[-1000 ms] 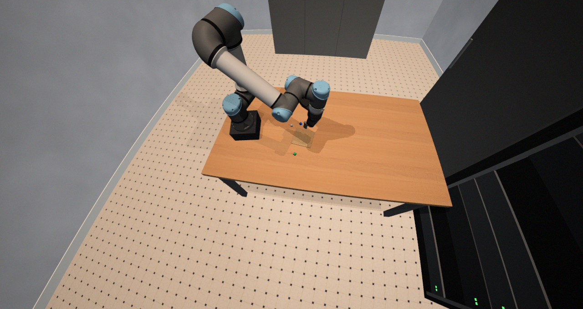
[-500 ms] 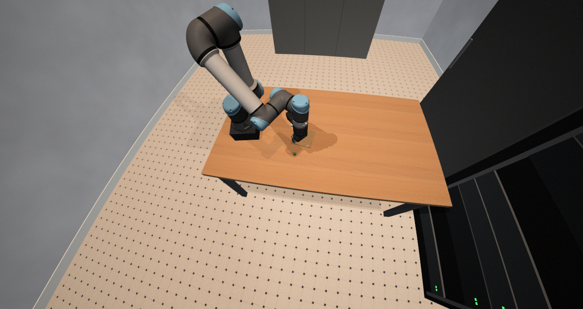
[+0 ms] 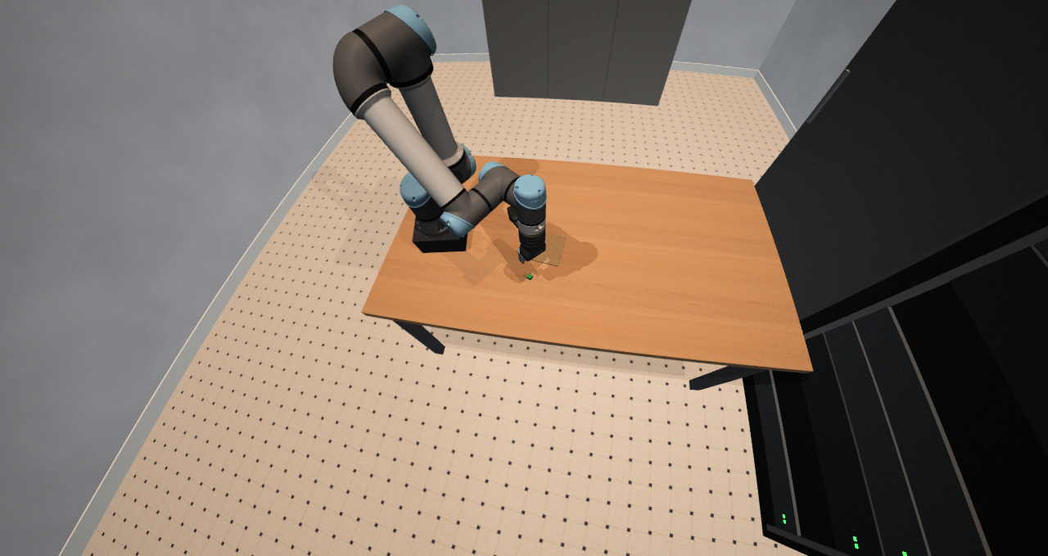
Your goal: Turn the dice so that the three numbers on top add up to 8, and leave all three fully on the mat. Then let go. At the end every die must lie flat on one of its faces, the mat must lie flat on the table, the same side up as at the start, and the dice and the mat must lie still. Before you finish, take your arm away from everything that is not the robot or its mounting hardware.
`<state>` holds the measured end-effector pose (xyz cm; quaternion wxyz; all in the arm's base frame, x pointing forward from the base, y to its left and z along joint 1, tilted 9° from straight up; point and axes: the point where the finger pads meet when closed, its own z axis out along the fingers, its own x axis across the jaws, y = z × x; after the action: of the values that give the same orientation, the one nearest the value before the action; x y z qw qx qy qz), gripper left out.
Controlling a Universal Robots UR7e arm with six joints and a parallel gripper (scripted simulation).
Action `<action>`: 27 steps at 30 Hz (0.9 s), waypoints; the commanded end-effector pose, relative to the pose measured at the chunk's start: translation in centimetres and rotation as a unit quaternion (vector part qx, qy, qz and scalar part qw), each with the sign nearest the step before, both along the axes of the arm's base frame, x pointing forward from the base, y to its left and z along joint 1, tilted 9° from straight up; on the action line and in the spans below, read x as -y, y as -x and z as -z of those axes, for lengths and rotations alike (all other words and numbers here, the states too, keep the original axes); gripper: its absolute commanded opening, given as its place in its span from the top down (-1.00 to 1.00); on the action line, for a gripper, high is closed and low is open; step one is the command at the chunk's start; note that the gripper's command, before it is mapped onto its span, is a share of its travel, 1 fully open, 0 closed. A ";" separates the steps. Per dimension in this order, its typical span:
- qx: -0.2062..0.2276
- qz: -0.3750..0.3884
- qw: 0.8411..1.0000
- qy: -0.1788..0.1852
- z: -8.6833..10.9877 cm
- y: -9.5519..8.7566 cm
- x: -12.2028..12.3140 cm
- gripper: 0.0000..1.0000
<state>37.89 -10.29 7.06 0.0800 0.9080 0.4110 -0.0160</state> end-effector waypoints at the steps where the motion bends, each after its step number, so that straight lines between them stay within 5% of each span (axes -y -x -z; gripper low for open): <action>1: 0.001 0.000 1.000 0.001 0.0 0.0 0.1 -1.00; 16: 0.001 0.000 1.000 0.000 0.5 0.0 0.1 -1.00; 27: 0.001 0.000 1.000 0.000 4.7 -0.3 0.8 -1.00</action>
<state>37.95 -10.77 4.35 0.0802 0.9082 0.4105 -0.0156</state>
